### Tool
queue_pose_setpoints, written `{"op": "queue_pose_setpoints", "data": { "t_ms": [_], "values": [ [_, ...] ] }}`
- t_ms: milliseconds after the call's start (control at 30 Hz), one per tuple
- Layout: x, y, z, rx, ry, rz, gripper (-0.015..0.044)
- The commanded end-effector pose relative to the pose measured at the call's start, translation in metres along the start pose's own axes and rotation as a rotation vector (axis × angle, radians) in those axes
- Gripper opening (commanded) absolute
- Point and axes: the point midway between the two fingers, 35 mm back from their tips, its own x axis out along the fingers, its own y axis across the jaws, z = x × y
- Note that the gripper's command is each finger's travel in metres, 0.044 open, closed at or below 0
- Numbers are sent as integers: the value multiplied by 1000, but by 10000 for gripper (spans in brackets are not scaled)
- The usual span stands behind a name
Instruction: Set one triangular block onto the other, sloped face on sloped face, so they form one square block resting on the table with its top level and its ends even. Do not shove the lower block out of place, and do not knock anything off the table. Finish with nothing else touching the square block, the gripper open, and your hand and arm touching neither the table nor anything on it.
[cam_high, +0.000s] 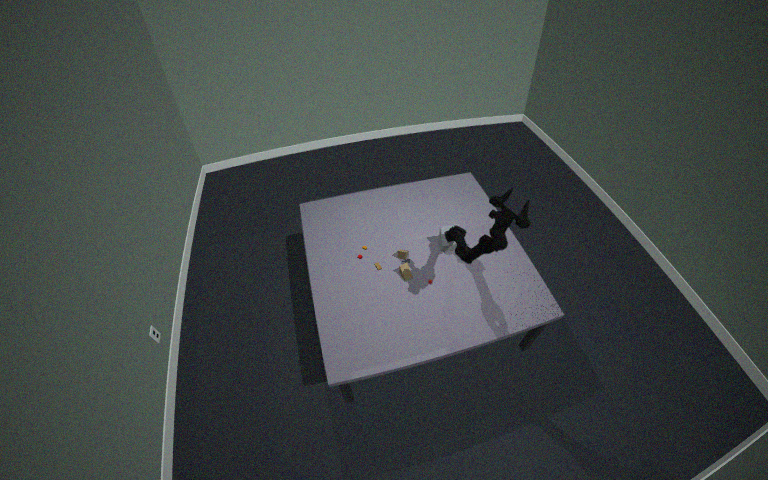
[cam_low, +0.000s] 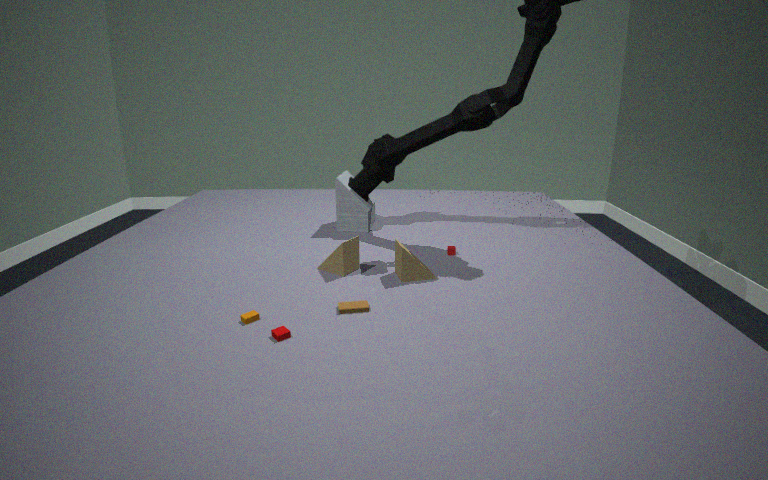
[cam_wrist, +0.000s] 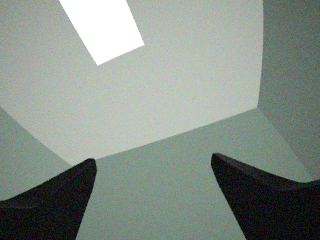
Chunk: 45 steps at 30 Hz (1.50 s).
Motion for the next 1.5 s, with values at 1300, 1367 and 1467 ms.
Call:
{"op": "queue_pose_setpoints", "data": {
  "t_ms": [1300, 1367, 1467],
  "values": [
    [-86, 417, 21, 662, 305, 1526, 440],
    [-112, 440, 25, 660, 362, 1635, 440],
    [-156, 469, 32, 643, 457, 1796, 440]
  ]
}}
